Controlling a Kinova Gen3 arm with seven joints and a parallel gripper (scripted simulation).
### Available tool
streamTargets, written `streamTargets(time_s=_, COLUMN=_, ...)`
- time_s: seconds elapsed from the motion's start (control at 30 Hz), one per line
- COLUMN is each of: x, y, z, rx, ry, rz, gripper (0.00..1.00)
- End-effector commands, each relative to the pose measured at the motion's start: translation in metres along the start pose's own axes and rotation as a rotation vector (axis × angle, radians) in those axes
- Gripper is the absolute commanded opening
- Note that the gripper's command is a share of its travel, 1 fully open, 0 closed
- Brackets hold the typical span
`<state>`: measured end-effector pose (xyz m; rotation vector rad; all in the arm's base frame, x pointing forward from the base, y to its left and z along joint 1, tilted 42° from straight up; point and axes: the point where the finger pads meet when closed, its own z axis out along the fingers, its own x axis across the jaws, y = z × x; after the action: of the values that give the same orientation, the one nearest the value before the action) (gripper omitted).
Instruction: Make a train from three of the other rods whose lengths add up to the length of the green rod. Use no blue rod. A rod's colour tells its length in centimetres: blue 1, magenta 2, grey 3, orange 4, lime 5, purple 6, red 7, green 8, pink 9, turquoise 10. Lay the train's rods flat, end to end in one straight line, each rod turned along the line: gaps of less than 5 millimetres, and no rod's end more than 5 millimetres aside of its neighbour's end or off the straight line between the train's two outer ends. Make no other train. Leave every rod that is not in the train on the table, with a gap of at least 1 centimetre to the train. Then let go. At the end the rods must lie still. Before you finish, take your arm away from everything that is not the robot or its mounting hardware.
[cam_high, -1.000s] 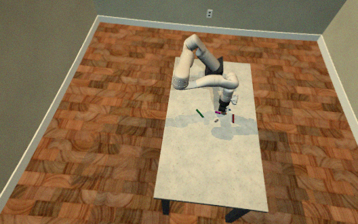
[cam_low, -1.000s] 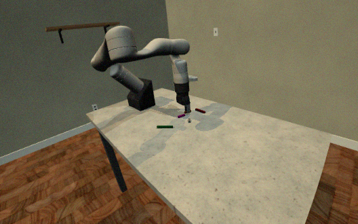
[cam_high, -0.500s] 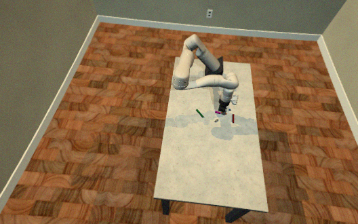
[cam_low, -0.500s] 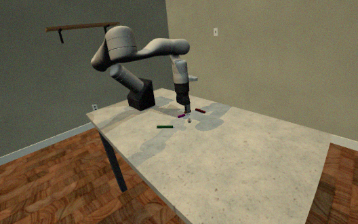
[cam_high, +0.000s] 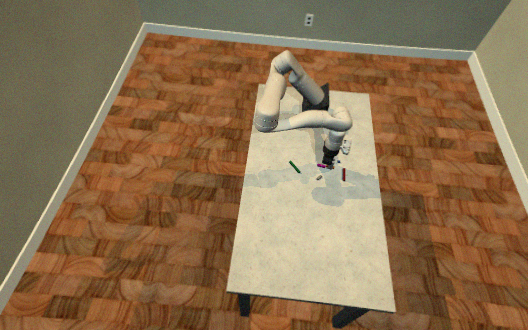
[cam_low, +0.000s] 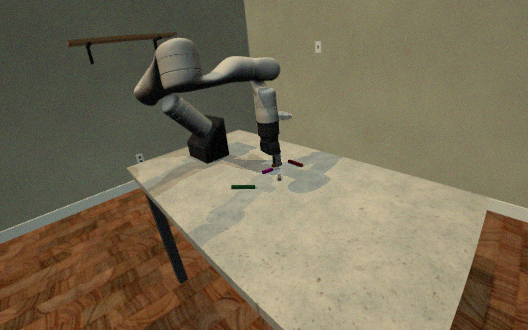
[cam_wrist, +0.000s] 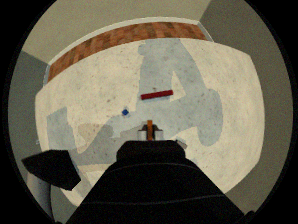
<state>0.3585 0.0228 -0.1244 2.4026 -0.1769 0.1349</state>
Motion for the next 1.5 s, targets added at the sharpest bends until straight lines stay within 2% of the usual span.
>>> streamTargets(time_s=0.0, x=0.000, y=-0.001, z=-0.001, rx=0.001, ry=0.001, rz=0.000, gripper=0.24)
streamTargets(time_s=0.93, x=0.000, y=-0.001, z=-0.001, rx=0.001, ry=0.001, rz=0.000, gripper=0.24)
streamTargets(time_s=1.47, x=0.000, y=-0.001, z=0.009, rx=0.001, ry=0.001, rz=0.000, gripper=0.24)
